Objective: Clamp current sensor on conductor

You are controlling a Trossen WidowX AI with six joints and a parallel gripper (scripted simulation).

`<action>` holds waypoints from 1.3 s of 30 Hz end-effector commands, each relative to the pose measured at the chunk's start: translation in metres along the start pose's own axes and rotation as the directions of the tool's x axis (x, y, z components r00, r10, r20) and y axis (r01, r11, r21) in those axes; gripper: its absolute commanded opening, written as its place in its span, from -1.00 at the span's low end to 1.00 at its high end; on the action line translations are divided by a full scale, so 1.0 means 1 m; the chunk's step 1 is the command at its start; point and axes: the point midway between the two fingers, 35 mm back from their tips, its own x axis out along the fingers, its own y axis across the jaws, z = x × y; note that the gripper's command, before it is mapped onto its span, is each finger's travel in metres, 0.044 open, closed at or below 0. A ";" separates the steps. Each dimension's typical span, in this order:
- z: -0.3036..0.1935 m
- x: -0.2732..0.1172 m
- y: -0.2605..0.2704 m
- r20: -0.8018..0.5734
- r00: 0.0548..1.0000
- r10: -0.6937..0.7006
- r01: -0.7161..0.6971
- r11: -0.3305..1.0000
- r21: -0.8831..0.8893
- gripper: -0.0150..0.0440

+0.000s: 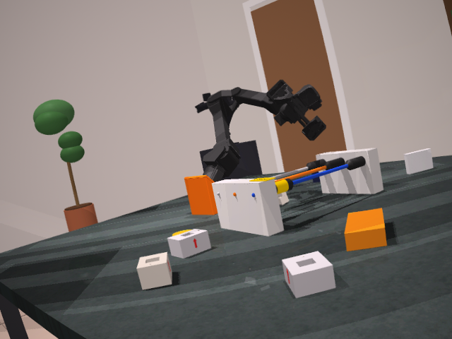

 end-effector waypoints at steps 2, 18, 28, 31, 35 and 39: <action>0.086 -0.023 -0.019 0.459 0.863 0.211 -0.305 0.942 0.142 1.00; 0.098 -0.005 -0.026 0.454 0.848 0.273 -0.348 0.933 0.090 1.00; 0.024 0.116 -0.035 -0.083 0.900 0.427 -0.410 0.897 0.169 1.00; -0.006 0.142 -0.042 -0.219 0.848 0.482 -0.430 0.869 0.245 1.00; -0.049 0.170 -0.053 -0.358 0.743 0.566 -0.438 0.815 0.379 1.00; -0.092 0.190 -0.064 -0.435 0.611 0.661 -0.415 0.736 0.535 1.00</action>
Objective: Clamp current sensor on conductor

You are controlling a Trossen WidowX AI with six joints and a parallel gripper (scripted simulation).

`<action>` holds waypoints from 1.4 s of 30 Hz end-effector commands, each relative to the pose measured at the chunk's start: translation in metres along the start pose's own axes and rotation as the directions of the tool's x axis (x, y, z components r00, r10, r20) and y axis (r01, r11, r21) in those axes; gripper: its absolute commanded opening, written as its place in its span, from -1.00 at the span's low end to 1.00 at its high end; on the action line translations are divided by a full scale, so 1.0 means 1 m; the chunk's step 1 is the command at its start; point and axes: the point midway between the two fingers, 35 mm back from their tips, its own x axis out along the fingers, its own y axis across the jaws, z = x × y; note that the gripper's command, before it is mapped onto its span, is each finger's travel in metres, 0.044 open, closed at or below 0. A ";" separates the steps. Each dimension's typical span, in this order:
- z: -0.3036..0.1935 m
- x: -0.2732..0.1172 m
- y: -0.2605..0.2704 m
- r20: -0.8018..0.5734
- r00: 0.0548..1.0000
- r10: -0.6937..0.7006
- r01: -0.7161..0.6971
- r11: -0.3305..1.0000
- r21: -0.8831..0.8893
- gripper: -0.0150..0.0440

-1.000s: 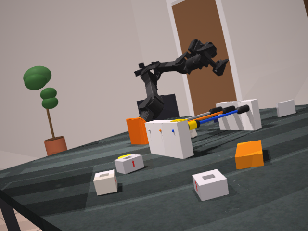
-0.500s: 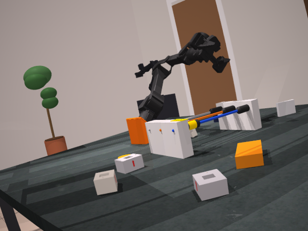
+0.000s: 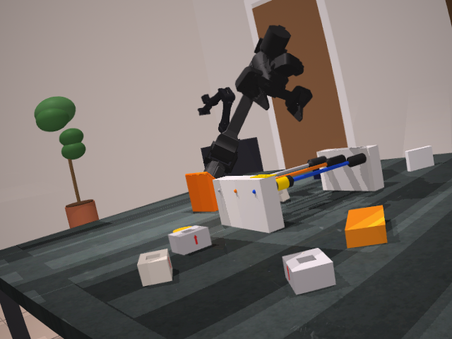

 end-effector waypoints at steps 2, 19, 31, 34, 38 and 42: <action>-0.027 0.025 -0.038 -0.146 0.980 0.132 -0.105 0.978 0.181 1.00; -0.056 0.044 -0.072 -0.217 0.930 0.295 -0.195 0.900 0.390 1.00; -0.064 0.034 -0.050 -0.252 0.916 0.312 -0.202 0.901 0.383 1.00; -0.085 0.012 -0.005 -0.326 0.880 0.345 -0.217 0.904 0.369 1.00; -0.122 -0.018 0.050 -0.424 0.823 0.378 -0.236 0.906 0.351 1.00; -0.166 -0.048 0.095 -0.519 0.756 0.400 -0.253 0.908 0.333 1.00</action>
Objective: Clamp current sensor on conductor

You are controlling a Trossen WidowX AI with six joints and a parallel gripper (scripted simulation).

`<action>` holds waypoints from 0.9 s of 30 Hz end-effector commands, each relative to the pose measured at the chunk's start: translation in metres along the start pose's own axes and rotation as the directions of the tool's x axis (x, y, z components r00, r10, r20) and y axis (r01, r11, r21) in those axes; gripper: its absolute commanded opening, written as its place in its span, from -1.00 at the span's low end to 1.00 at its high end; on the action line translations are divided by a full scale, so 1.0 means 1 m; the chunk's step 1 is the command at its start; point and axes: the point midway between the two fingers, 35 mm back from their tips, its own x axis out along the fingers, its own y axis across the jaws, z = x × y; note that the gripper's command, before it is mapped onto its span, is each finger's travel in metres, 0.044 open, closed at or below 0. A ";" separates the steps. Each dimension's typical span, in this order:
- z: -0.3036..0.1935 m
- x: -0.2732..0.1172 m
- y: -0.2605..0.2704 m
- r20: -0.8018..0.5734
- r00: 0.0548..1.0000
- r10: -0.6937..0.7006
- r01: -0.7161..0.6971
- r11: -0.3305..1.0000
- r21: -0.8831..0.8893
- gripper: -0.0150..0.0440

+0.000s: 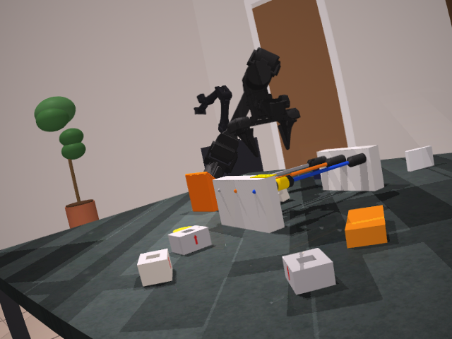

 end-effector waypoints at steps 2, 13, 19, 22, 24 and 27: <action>-0.061 0.015 0.025 -0.121 0.993 0.001 -0.003 1.000 -0.014 1.00; -0.063 0.022 0.026 -0.125 0.992 0.000 -0.002 1.000 -0.015 1.00; -0.064 0.032 0.026 -0.124 0.992 -0.001 -0.001 1.000 -0.015 1.00; -0.064 0.037 0.026 -0.124 0.992 -0.001 -0.001 1.000 -0.015 1.00; -0.064 0.041 0.026 -0.124 0.992 -0.001 -0.001 1.000 -0.015 1.00; -0.065 0.045 0.026 -0.124 0.992 -0.001 -0.001 1.000 -0.015 1.00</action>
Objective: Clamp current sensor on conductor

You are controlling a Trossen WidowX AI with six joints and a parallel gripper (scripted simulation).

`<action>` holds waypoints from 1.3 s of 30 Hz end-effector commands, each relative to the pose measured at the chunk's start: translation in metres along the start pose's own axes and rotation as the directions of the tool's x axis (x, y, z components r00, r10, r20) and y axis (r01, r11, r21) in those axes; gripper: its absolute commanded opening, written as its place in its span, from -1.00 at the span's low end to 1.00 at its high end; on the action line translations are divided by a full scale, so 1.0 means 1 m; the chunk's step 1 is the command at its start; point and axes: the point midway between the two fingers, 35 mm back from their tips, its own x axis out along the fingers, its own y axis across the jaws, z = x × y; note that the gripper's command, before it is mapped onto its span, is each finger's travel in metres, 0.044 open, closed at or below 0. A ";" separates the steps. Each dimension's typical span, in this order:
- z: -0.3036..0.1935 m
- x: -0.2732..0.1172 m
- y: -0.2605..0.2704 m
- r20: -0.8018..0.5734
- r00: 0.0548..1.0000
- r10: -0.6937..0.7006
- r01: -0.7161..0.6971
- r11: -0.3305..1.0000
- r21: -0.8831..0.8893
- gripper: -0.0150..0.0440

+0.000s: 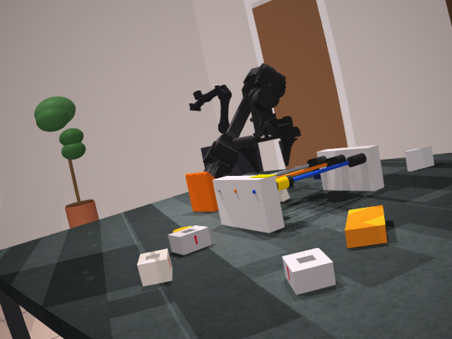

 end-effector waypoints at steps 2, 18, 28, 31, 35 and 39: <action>-0.002 0.010 0.000 -0.006 1.000 0.005 -0.005 1.000 0.007 1.00; -0.004 0.035 0.001 -0.008 1.000 0.009 -0.009 1.000 0.006 1.00; -0.002 0.032 0.001 -0.002 1.000 0.004 -0.004 1.000 -0.001 0.49; -0.002 0.032 0.001 -0.002 1.000 0.004 -0.004 1.000 -0.001 0.42; -0.002 0.032 0.001 -0.002 1.000 0.004 -0.004 1.000 -0.001 0.33; -0.002 0.032 0.001 -0.002 1.000 0.004 -0.004 1.000 -0.001 0.24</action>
